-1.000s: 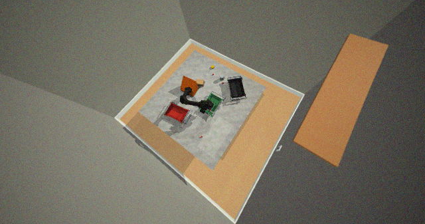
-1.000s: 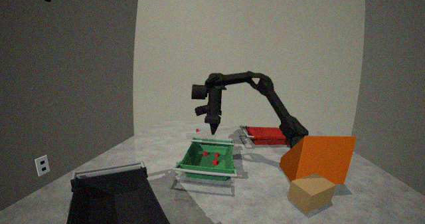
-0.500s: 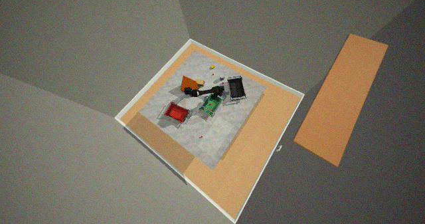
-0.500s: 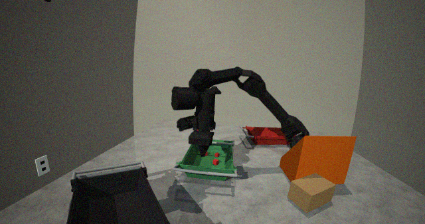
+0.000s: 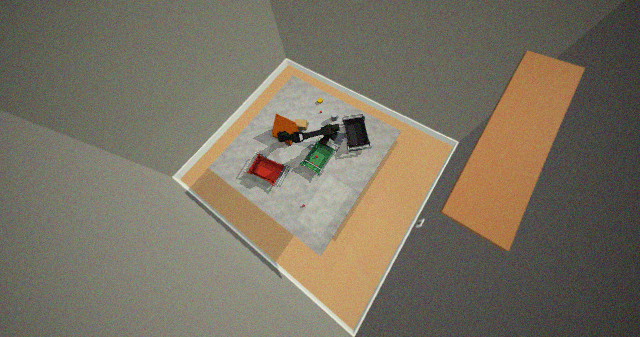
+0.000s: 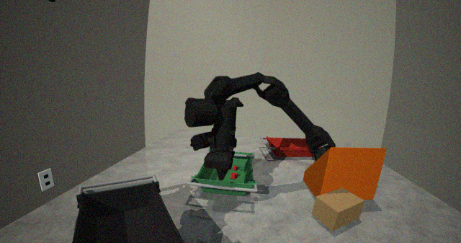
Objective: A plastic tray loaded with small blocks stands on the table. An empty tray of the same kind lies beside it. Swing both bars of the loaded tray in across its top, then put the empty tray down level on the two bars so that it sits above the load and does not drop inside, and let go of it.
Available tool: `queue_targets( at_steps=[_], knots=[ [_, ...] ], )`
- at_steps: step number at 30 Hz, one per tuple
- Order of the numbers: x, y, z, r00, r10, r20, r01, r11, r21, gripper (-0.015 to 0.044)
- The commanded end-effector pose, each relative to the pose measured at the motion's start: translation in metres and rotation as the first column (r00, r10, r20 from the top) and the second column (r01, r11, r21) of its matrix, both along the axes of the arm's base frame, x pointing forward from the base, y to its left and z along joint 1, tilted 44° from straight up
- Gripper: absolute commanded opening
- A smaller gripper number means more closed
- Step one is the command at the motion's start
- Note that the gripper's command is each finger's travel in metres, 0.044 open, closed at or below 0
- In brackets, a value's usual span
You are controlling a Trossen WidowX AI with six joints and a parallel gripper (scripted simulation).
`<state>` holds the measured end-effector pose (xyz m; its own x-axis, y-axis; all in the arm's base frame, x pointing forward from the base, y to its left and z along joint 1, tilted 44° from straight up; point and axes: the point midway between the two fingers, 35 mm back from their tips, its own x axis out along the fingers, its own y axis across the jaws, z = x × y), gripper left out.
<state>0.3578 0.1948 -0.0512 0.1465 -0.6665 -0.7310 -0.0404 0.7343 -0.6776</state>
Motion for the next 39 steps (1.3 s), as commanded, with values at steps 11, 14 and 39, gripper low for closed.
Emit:
queue_targets(
  at_steps=[11, 14, 39],
  knots=[
    [0.006, -0.036, -0.037, 1.0, 0.002, -0.005, -0.002, 1.0, -0.009, 0.0088],
    [0.006, -0.038, -0.039, 1.0, 0.002, -0.005, -0.002, 1.0, -0.01, 0.0088],
    [0.007, -0.077, 0.022, 1.0, 0.002, -0.006, -0.002, 1.0, -0.014, 0.0088]
  ],
)
